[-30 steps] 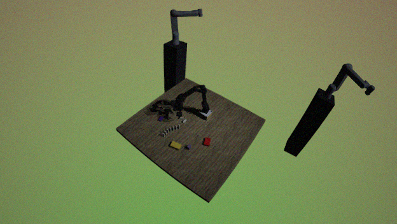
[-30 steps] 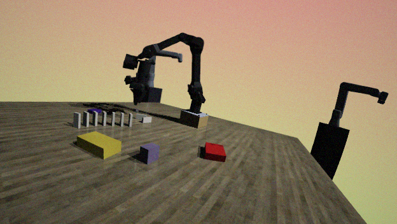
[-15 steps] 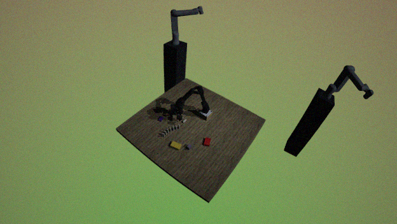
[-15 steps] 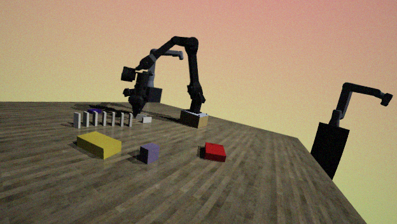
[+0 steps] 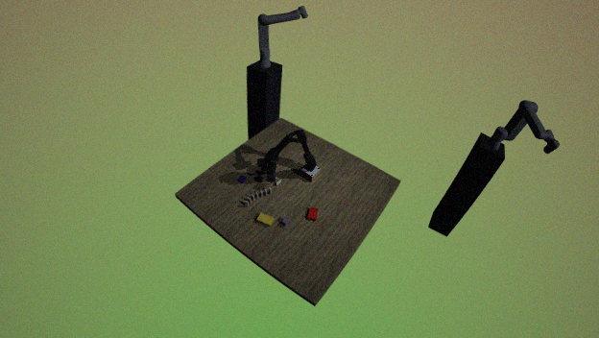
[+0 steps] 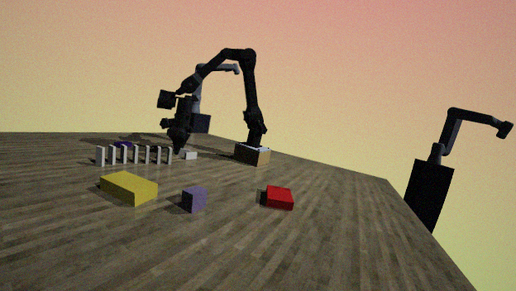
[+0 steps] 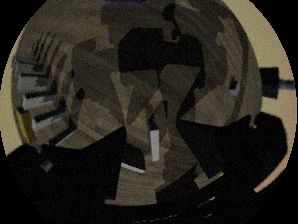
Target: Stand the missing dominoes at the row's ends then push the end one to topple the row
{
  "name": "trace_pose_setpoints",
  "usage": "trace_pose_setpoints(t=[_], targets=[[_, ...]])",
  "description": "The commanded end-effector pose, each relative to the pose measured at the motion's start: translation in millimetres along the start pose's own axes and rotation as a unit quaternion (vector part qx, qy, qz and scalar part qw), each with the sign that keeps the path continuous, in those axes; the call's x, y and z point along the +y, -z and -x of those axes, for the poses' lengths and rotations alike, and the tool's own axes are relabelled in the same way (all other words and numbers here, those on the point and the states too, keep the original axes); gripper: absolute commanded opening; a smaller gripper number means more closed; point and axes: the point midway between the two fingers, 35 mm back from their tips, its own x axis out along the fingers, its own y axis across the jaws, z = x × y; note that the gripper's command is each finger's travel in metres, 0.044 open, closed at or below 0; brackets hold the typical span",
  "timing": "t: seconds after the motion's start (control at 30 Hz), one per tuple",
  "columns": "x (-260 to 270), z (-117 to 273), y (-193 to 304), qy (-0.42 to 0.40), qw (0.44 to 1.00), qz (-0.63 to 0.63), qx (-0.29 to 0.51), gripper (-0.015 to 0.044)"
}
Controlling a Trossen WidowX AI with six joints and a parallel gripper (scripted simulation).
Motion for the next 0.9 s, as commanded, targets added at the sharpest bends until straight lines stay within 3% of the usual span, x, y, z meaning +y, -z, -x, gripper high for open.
trace_pose_setpoints(t=[0.0, 0.3, 0.6, 0.87], targets=[[-1, -1, 1, 0.001, 1.000, -0.002, 0.002, 0.0256], [-1, -1, 1, 0.001, 1.000, -0.002, 0.002, 0.0026], [0, 6, 1, 0.001, 1.000, -0.002, 0.002, 0.0026], [1, 96, -4, 0.001, 1.000, -0.002, 0.001, 0.0026]])
